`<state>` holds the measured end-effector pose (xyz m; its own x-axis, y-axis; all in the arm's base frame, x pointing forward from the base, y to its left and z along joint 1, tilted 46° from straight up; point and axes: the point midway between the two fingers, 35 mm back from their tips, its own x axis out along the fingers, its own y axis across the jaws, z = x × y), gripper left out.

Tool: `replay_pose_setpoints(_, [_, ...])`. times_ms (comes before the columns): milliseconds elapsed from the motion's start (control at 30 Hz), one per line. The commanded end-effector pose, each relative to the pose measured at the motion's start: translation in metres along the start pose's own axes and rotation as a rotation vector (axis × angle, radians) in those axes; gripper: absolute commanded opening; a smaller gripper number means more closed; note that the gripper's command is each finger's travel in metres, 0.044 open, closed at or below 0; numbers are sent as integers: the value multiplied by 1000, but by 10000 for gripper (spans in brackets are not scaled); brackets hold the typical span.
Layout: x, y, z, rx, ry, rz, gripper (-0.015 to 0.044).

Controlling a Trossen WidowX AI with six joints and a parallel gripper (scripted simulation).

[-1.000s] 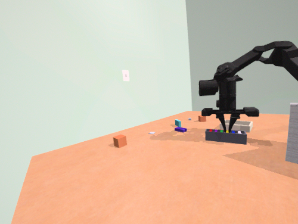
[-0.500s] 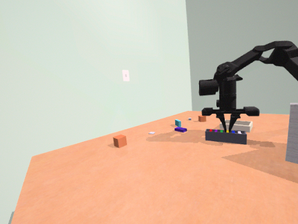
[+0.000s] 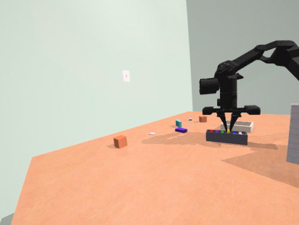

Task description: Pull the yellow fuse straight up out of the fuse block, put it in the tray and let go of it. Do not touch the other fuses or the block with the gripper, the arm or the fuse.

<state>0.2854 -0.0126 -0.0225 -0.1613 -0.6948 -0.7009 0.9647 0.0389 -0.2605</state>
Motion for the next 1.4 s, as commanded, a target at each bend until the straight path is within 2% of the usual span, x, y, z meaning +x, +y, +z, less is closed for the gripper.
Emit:
replay_pose_setpoints(0, [-5, 2, 0, 7, 5, 6, 0])
replay_pose_setpoints(1367, [-25, 1, 0, 3, 3, 6, 0])
